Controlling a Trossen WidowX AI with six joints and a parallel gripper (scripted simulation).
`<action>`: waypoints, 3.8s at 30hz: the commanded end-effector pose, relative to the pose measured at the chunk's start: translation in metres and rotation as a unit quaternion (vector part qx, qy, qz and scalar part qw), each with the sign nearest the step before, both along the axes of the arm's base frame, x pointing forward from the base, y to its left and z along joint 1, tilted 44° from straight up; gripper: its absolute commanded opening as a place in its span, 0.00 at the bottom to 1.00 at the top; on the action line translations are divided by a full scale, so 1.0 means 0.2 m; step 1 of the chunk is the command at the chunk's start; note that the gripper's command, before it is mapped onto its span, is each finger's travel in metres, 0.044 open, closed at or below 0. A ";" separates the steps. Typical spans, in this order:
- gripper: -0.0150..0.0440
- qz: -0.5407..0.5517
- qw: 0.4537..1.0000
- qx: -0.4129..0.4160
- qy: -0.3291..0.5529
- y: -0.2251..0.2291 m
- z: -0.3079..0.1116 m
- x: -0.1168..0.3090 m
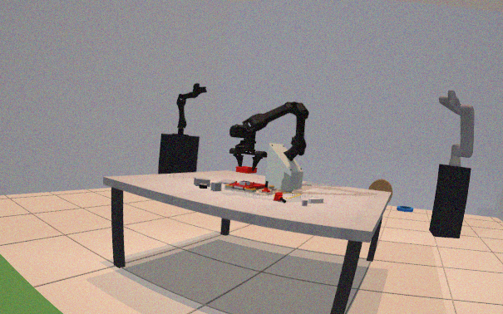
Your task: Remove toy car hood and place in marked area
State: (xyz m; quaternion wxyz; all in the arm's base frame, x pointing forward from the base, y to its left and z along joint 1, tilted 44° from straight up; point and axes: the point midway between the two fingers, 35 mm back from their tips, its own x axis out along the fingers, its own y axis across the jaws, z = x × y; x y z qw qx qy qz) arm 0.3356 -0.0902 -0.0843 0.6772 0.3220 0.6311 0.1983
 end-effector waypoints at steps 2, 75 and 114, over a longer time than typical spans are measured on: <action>0.25 0.000 1.000 -0.003 -0.001 0.05 0.07 0.02; 0.25 0.003 1.000 0.002 -0.004 0.82 0.77 -0.08; 0.25 0.003 1.000 0.001 -0.004 0.89 0.69 -0.06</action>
